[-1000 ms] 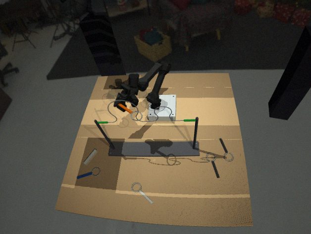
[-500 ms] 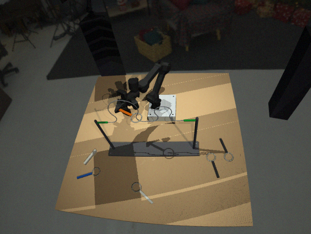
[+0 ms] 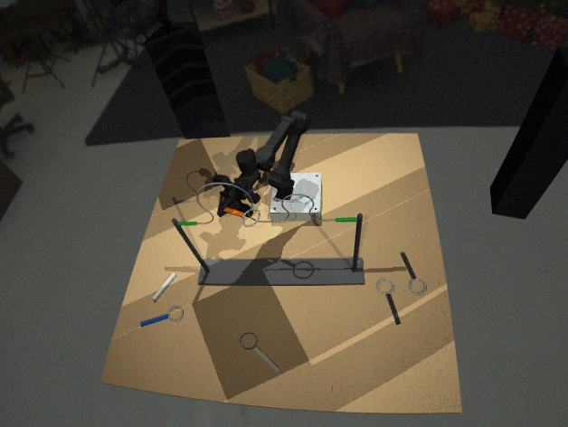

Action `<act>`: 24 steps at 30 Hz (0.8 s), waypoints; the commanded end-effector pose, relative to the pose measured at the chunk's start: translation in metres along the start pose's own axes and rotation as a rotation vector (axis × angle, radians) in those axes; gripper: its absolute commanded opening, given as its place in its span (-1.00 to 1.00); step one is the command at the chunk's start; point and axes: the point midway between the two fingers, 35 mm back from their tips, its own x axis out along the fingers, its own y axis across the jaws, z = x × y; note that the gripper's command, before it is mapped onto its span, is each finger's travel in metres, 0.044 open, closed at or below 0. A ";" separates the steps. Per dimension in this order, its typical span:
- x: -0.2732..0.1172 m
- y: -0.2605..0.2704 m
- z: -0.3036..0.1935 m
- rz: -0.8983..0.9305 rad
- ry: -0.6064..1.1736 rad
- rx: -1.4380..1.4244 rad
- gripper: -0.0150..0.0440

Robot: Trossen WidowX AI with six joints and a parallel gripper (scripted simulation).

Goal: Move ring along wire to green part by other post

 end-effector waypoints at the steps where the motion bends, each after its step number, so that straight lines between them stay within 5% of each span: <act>1: -0.003 0.016 0.000 0.049 0.017 0.092 -1.00; 24: -0.030 0.092 0.029 0.331 0.081 0.591 -1.00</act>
